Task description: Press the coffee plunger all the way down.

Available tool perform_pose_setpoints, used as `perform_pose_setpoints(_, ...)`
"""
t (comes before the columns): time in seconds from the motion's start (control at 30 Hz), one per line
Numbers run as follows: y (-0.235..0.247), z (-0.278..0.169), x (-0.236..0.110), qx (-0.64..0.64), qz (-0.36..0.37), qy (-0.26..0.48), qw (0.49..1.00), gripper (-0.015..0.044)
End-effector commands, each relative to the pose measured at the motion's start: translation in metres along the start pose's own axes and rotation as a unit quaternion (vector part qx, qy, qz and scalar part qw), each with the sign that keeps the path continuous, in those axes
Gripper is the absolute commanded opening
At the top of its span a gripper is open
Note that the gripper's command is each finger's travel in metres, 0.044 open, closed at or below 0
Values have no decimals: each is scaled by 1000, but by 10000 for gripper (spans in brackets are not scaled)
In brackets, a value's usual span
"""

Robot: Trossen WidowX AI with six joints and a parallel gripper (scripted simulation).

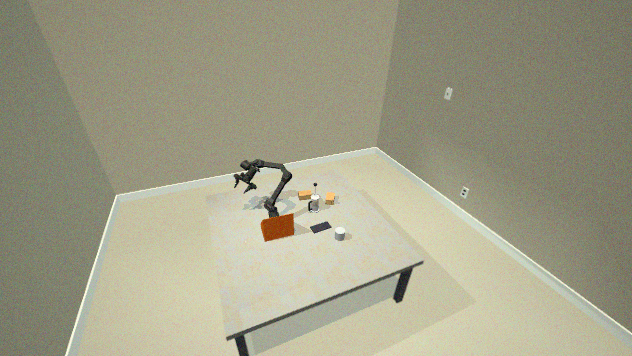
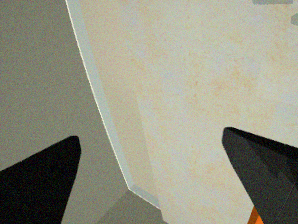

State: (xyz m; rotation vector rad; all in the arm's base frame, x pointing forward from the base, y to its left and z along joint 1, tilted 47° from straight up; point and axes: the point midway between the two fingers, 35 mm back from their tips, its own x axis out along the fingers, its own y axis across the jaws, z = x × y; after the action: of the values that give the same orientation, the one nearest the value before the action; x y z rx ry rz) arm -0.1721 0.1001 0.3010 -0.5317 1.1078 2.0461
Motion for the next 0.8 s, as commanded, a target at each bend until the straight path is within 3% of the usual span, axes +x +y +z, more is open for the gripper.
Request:
perform_pose_setpoints(0.0, 0, 1, 0, 1, 0, -1, 1000, 426)
perform_pose_setpoints(0.37, -33, 47, 15, 81, -37, -61, 994, 440)
perform_pose_setpoints(0.77, -119, 119, 3, 186, -93, -183, 961, 440)
